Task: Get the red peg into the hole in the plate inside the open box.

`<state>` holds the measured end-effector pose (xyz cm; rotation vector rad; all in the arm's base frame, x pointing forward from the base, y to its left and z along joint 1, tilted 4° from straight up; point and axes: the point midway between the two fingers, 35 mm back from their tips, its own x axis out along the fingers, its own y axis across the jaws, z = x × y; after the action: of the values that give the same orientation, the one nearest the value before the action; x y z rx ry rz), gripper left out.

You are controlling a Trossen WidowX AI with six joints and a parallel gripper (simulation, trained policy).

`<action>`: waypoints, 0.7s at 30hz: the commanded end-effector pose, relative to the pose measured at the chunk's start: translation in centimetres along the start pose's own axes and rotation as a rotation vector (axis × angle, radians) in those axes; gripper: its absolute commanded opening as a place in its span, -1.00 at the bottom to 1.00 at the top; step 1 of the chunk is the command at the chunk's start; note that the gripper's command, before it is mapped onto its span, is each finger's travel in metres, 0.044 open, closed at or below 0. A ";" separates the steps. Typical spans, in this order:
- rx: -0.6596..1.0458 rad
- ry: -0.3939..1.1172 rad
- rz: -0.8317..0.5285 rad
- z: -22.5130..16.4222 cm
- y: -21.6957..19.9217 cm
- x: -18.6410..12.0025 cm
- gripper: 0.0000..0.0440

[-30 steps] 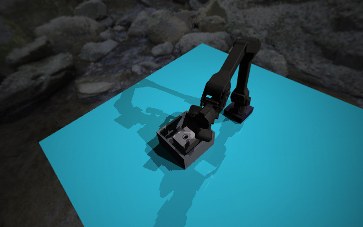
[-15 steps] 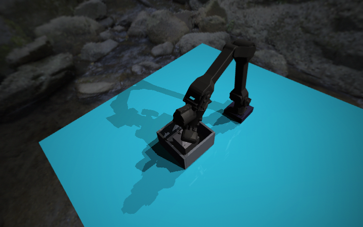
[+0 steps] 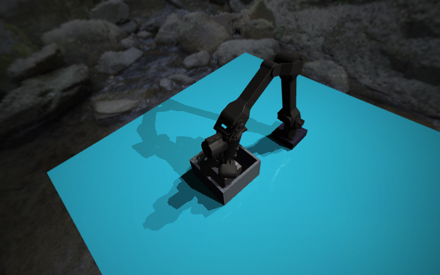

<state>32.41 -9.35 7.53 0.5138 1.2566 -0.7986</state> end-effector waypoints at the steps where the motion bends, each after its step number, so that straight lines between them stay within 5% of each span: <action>1: -0.023 -0.003 0.017 0.7 0.2 0.0 -0.32; 5: -0.037 -0.002 0.038 1.7 0.8 -0.4 -0.05; 14: -0.058 0.022 0.104 3.7 2.9 -1.6 1.00; 21: -0.088 0.041 0.169 5.0 4.9 -3.3 1.00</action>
<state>37.26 -9.73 10.23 0.5399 1.3060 -0.6453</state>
